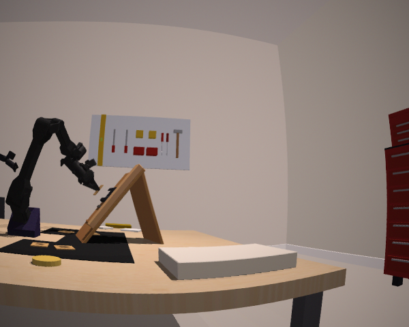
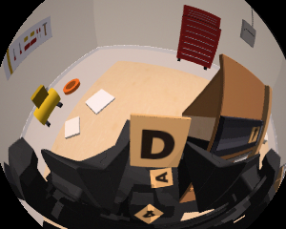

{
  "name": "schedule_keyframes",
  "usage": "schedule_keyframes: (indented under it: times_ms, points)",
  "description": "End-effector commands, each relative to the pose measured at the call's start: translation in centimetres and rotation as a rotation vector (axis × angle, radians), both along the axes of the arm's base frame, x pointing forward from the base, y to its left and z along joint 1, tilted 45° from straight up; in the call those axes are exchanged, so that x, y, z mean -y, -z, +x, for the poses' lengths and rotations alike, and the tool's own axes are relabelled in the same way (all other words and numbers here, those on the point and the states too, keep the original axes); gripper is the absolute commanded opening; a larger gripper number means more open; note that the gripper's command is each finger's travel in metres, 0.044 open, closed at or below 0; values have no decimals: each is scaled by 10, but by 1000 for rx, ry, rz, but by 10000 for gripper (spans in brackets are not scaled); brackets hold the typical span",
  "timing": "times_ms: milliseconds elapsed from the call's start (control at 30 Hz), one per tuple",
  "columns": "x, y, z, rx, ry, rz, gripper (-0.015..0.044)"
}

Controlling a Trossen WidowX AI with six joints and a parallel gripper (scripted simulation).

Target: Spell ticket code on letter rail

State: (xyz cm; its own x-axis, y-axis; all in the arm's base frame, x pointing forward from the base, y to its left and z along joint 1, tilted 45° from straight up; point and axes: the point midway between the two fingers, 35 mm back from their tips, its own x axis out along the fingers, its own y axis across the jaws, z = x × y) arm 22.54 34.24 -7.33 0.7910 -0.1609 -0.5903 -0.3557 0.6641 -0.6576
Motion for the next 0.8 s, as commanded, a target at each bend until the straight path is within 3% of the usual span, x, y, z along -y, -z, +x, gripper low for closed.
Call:
schedule_keyframes:
  times_ms: [0,767]
  points:
    - [10,14,16,2,7,-21,0]
    - [15,12,22,2,7,-21,0]
